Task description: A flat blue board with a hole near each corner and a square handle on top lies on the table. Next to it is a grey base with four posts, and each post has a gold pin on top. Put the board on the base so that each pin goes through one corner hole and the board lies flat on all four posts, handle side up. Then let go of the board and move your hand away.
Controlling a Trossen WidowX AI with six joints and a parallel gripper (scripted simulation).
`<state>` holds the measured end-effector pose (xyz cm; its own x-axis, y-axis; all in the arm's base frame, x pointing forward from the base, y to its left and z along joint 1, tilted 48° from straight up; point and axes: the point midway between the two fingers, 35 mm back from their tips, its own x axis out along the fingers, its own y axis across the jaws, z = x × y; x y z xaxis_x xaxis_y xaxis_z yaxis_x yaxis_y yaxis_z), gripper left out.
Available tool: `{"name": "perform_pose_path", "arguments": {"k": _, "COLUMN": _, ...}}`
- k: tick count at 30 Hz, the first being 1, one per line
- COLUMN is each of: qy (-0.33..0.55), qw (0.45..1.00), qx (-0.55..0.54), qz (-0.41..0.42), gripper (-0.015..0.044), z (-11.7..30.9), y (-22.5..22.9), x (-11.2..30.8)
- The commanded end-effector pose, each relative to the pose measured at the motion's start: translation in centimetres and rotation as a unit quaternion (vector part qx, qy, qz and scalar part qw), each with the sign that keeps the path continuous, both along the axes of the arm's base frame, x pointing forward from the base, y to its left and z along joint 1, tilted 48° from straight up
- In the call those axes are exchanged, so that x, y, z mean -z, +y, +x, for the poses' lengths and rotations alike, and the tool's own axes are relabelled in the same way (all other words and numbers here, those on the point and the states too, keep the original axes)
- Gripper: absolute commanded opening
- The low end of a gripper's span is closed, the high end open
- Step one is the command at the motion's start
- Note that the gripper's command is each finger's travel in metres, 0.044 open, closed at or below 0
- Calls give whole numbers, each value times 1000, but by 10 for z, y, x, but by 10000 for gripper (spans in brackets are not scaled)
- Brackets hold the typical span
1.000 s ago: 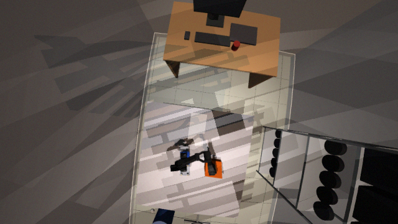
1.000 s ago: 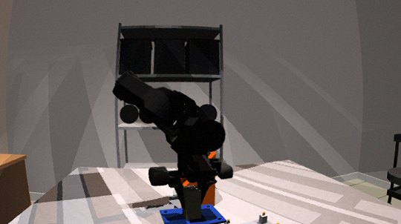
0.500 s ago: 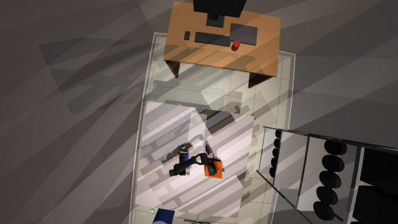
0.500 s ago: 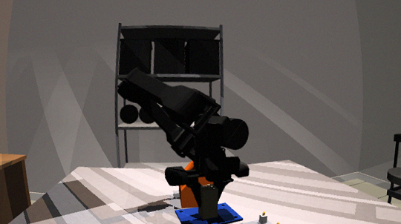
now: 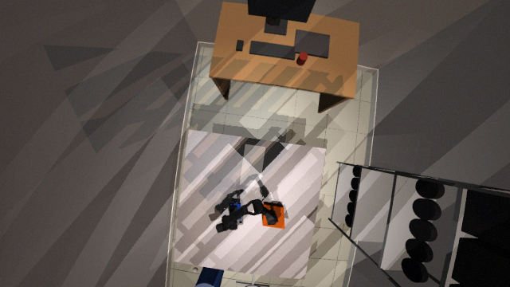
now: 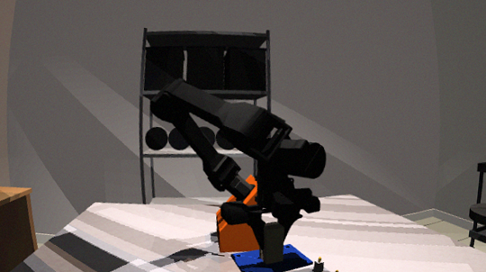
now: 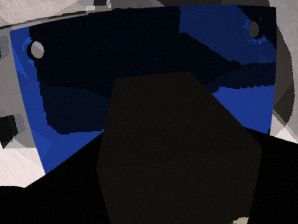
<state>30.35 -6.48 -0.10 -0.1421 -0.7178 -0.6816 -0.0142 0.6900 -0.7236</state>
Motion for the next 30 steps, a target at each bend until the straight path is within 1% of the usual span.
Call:
{"name": "perform_pose_path", "arguments": {"k": 1, "qy": -5, "qw": 1000, "qx": 0, "qz": 2, "gripper": 0, "z": 3, "y": 10, "x": 9}}
{"name": "perform_pose_path", "arguments": {"k": 30, "qy": -10, "qw": 1000, "qx": 8, "qz": -6, "gripper": 0, "z": -4, "y": 60, "x": 66}}
